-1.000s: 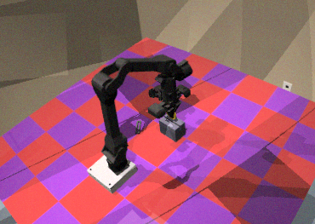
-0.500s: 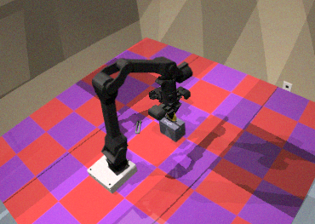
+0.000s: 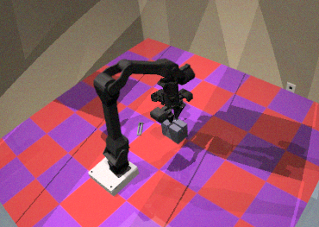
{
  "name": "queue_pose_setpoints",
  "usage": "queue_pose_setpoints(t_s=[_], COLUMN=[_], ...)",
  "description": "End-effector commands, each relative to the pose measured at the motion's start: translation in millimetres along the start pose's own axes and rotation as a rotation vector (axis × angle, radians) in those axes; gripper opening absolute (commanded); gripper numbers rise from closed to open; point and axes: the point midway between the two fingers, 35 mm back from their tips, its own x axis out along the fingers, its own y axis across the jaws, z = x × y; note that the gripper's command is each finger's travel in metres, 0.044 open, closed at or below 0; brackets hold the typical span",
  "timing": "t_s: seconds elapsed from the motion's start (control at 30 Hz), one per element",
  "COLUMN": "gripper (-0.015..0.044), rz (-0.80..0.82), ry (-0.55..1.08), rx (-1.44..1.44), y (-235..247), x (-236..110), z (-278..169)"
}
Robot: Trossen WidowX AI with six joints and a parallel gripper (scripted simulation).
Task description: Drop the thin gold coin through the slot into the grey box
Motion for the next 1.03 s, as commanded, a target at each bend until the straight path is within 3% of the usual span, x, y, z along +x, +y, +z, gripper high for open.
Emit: queue_pose_setpoints(t_s=[0.0,0.2,0.47,0.57,1.0], gripper=[0.0161,0.0161,0.0371,0.044,0.044], rz=[-0.001,-0.001,0.0,0.004,0.006], ry=[0.0,0.0,0.0,0.0,0.0], rx=[0.0,0.0,0.0,0.001,0.002], y=[-0.3,-0.3,-0.1,2.5,4.1], x=[-0.3,-0.3,-20.5,-52.0,-61.7], z=[0.0,0.0,0.1,0.3,0.4])
